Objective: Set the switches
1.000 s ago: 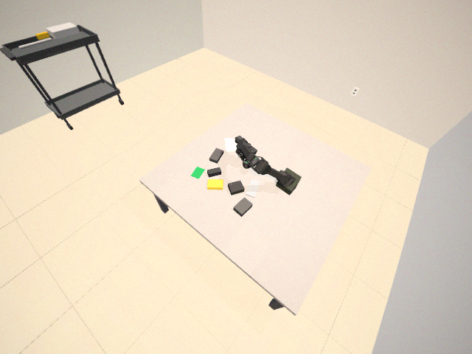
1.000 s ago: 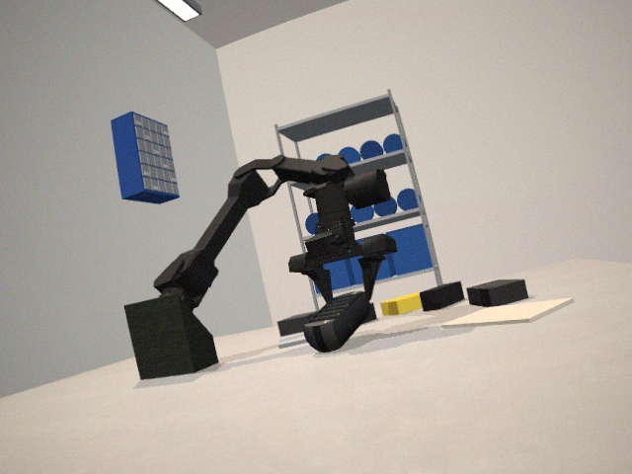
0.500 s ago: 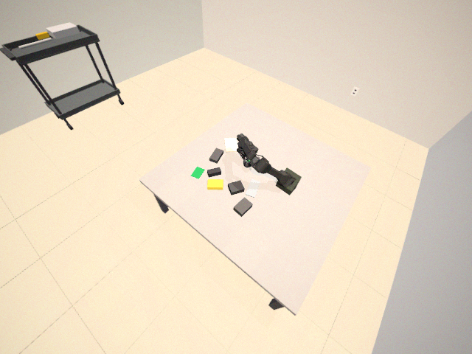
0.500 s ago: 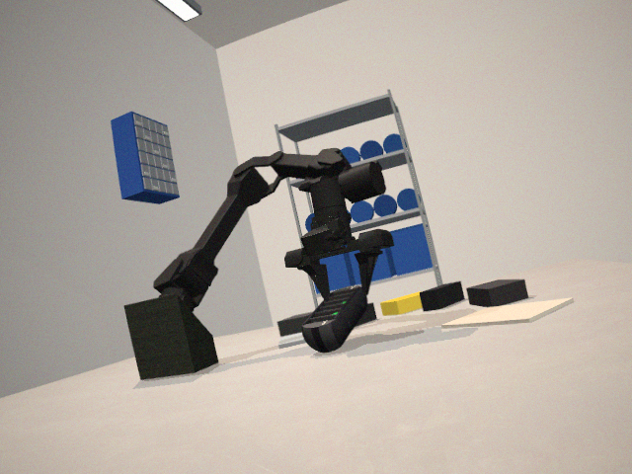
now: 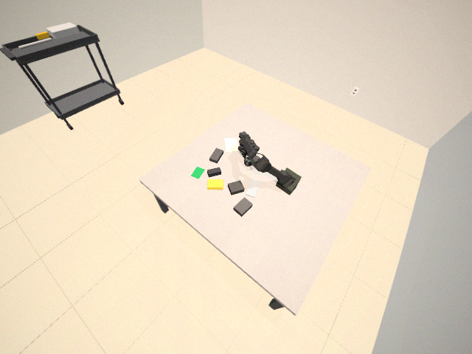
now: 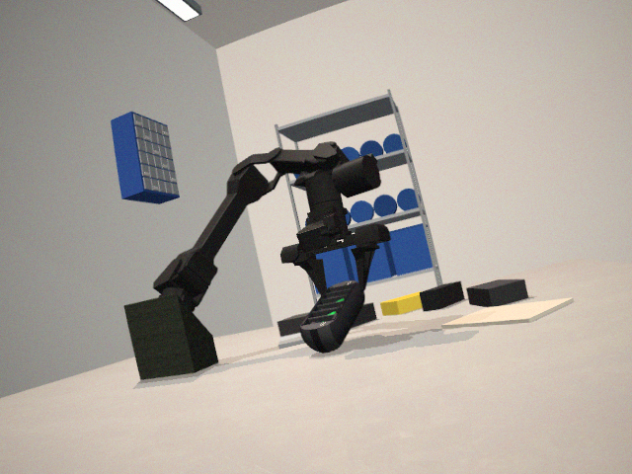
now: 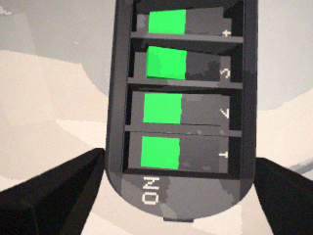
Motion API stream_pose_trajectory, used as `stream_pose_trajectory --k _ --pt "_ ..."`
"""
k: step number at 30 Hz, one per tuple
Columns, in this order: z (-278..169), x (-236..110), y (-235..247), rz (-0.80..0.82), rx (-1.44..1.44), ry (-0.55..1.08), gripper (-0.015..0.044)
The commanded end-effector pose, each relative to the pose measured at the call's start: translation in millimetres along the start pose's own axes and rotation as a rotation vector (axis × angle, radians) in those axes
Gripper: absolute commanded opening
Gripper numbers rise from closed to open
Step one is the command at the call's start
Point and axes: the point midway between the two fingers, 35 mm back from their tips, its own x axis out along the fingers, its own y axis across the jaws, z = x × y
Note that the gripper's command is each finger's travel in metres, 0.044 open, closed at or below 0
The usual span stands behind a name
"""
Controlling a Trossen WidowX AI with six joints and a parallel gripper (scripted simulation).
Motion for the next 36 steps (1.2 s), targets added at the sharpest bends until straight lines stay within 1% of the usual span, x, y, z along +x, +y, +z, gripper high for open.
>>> stream_pose_trajectory --k 1,36 --pt "4.6 -6.1 2.5 0.012 0.002 0.005 0.0336" --pt "25.4 -20.7 -0.5 0.012 0.002 0.061 0.0336"
